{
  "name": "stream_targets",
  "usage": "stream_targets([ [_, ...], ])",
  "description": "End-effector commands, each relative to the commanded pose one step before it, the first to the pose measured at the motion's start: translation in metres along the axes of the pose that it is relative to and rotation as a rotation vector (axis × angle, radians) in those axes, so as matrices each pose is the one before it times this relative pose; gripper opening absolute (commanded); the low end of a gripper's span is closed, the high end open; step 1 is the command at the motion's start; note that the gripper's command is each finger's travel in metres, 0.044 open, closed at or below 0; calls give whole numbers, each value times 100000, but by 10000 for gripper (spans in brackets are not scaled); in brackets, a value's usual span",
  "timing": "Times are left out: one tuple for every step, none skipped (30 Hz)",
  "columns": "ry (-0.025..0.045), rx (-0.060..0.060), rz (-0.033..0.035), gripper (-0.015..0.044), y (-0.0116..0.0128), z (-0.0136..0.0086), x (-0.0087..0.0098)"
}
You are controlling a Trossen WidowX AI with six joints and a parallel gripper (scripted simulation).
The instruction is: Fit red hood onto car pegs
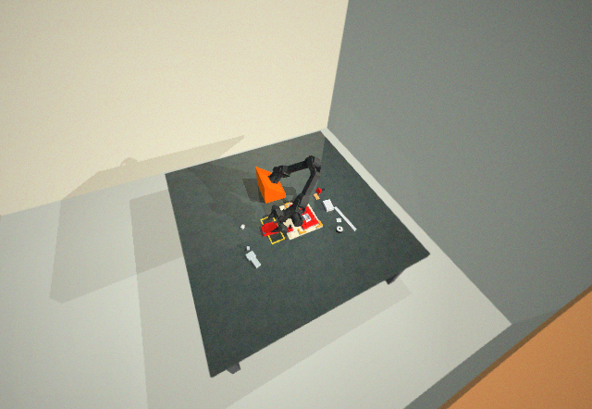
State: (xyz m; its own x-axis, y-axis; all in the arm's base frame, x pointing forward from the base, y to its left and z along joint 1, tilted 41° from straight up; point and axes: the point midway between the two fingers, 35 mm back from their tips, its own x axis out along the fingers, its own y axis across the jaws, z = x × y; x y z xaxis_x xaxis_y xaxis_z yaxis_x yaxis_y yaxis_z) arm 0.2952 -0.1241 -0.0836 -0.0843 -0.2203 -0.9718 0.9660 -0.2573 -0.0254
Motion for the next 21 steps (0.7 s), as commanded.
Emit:
stream_targets([
  [-96, 195, 138, 440, 1, -253, 142],
  [0, 5, 20, 440, -1, -51, 30],
  [0, 5, 20, 440, -1, -50, 31],
  [0, 5, 20, 440, -1, -50, 31],
  [0, 5, 20, 440, -2, -50, 31],
  [1, 5, 20, 440, -2, -50, 31],
  [1, 5, 20, 440, -2, -50, 31],
  [1, 5, 20, 440, -2, -50, 31],
  [1, 5, 20, 440, -2, -50, 31],
  [1, 5, 20, 440, -2, -50, 31],
  [1, 5, 20, 440, -2, -50, 31],
  [1, 5, 20, 440, -2, -50, 31],
  [0, 0, 0, 440, 0, -7, 5],
  [1, 0, 0, 440, 0, -14, 9],
  [1, 0, 0, 440, 1, -20, 14],
  [2, 0, 0, 440, 1, -27, 18],
  [2, 0, 0, 440, 1, -34, 23],
  [2, 0, 0, 440, 1, -39, 27],
  [2, 0, 0, 440, 1, -42, 28],
  [2, 0, 0, 440, 1, -42, 29],
  [2, 0, 0, 440, 1, -42, 29],
])
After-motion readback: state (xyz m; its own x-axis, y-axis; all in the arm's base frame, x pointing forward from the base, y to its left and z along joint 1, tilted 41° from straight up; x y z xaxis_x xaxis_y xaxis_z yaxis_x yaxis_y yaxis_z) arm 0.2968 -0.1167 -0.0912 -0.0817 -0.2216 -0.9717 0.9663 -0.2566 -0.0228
